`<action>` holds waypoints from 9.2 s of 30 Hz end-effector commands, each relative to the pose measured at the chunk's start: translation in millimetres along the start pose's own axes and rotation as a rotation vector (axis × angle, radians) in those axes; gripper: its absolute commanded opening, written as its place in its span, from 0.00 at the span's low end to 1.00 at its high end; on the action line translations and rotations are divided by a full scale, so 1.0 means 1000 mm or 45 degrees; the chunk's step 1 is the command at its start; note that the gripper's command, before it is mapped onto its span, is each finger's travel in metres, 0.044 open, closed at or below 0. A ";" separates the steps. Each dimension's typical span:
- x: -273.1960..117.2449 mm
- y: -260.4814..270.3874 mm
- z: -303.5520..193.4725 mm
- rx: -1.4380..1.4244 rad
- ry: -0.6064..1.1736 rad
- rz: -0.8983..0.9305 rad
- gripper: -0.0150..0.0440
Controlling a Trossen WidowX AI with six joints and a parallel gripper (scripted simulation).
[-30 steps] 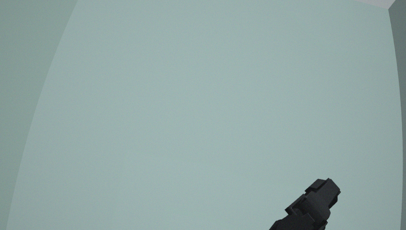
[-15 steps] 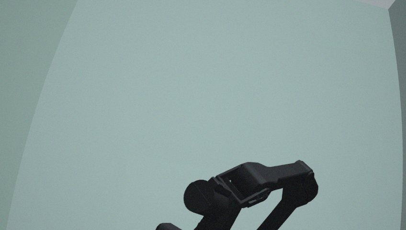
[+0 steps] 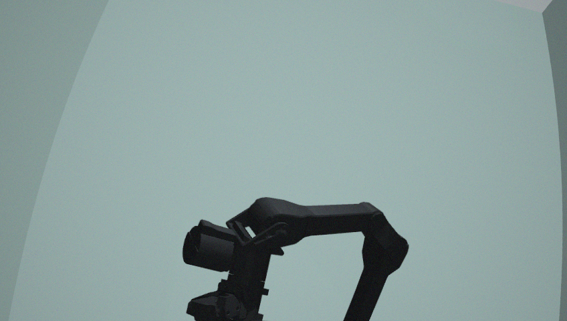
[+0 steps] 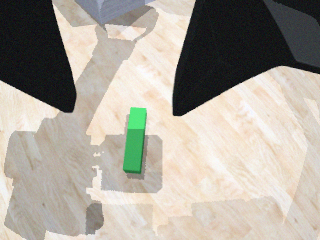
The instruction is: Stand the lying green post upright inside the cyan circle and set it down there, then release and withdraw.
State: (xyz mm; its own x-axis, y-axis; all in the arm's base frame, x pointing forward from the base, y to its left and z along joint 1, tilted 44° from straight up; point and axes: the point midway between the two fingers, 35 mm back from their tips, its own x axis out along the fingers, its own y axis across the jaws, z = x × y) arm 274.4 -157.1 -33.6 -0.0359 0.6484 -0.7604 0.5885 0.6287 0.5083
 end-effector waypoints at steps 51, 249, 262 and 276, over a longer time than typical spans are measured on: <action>0.063 -0.004 0.005 0.077 0.013 0.058 0.29; 0.000 0.174 -0.196 -0.465 -0.321 -0.414 0.29; 0.003 0.172 -0.196 -0.479 -0.403 -0.463 0.29; 0.004 0.170 -0.196 -0.492 -0.498 -0.504 0.29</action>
State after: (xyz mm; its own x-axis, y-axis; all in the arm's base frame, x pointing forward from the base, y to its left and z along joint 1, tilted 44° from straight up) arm 217.6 37.3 130.3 0.1351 0.1976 -0.9709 0.2523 0.9407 0.2266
